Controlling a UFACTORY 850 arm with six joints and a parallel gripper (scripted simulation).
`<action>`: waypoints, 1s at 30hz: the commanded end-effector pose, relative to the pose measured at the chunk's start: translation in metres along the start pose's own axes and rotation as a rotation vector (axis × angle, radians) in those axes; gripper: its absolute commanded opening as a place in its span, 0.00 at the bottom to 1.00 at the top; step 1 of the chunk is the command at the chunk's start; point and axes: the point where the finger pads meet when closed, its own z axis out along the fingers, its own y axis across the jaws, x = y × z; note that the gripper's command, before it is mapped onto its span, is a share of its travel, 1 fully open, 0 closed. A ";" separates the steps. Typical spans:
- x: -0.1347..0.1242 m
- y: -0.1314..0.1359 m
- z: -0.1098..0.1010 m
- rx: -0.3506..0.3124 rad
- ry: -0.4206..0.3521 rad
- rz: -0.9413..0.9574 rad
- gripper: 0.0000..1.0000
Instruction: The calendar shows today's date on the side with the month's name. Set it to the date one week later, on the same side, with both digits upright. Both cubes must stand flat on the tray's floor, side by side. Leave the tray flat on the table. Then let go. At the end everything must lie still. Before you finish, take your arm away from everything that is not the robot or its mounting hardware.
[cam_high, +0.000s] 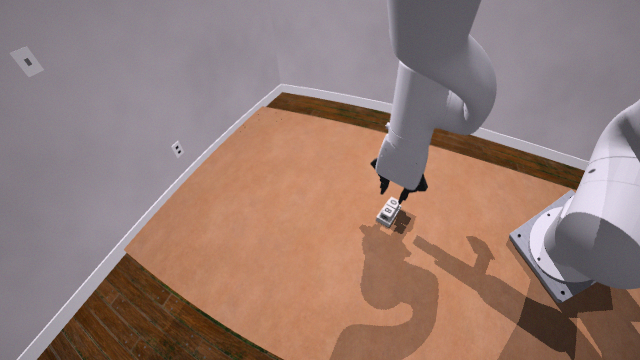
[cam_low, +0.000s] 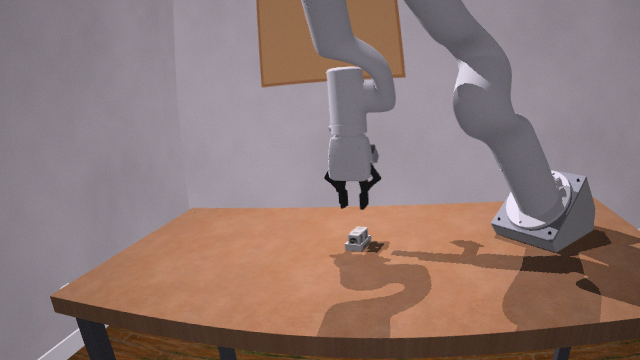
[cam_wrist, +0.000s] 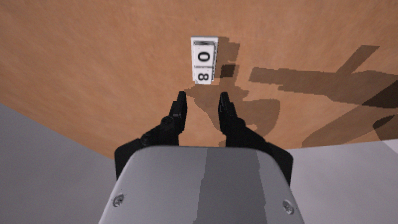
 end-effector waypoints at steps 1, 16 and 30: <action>0.000 0.000 -0.007 -0.004 0.000 0.001 0.47; 0.000 0.000 -0.007 -0.004 0.000 0.001 1.00; 0.000 0.000 -0.011 -0.004 -0.001 0.001 1.00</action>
